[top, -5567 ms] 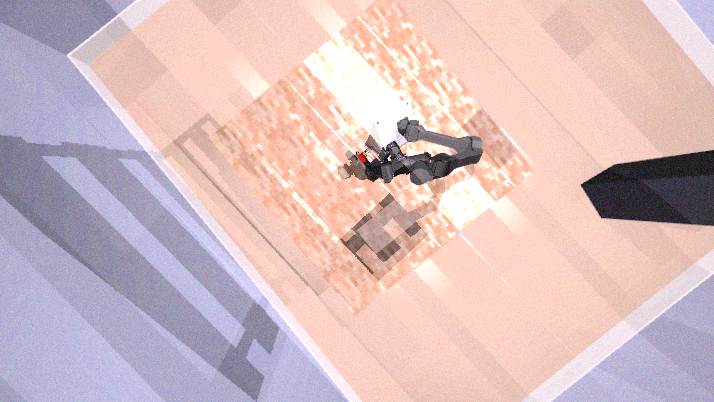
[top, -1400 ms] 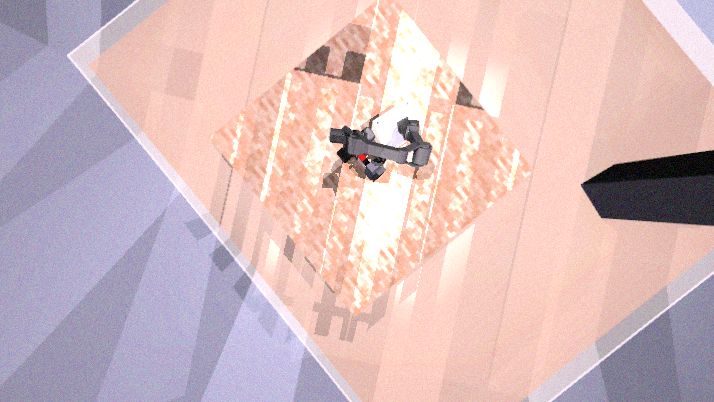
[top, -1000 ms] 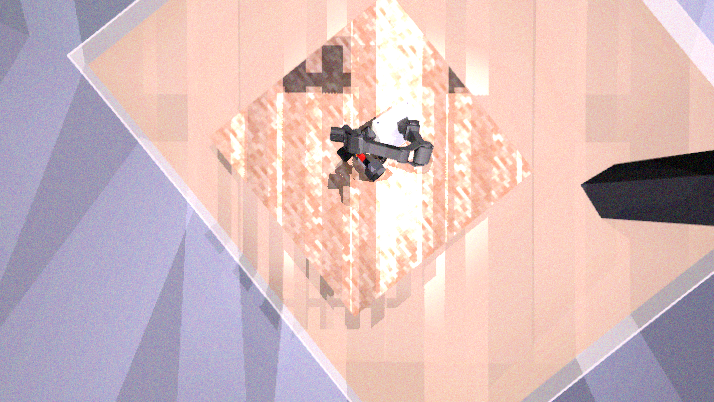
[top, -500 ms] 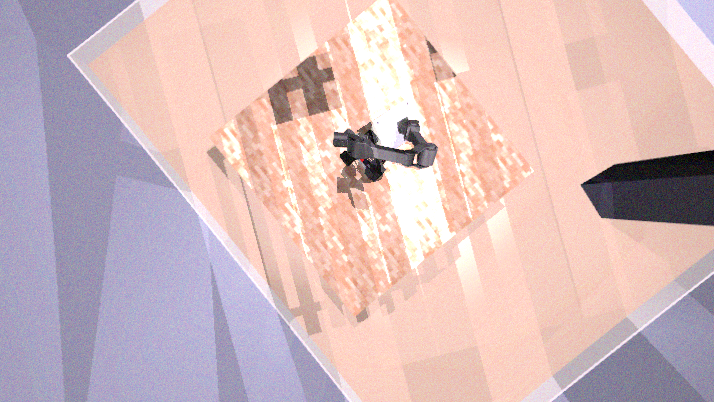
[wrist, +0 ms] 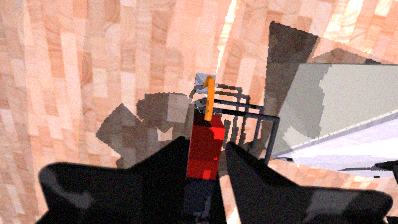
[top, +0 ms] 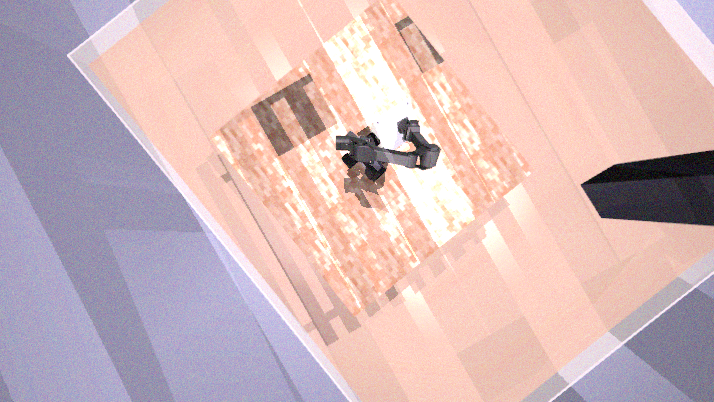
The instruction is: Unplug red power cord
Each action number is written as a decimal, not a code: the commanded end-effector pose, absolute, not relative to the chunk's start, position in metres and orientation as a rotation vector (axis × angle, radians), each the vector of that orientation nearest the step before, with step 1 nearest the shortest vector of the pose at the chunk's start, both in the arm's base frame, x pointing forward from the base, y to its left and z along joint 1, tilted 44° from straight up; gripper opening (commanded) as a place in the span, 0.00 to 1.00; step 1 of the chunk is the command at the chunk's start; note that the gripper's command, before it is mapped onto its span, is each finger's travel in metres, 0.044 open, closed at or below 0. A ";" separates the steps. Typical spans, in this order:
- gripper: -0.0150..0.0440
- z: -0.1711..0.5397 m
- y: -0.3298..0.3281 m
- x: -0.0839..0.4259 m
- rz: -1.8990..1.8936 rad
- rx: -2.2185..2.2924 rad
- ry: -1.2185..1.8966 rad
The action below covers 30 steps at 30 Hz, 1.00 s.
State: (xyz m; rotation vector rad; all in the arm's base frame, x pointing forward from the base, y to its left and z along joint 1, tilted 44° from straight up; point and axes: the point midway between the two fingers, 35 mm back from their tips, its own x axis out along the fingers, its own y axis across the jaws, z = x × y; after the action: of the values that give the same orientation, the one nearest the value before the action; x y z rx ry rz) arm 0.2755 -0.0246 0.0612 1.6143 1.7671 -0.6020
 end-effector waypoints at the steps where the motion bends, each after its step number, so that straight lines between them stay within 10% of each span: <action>1: 0.53 0.057 -0.020 0.275 -0.604 1.621 1.769; 16: 0.26 0.057 -0.021 0.275 -0.602 1.614 1.770; 30: 0.25 0.046 -0.034 0.280 -0.604 1.614 1.768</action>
State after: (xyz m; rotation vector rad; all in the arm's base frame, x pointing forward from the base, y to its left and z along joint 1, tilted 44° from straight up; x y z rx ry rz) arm 0.2757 -0.0200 0.0538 1.6310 1.7983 -0.5792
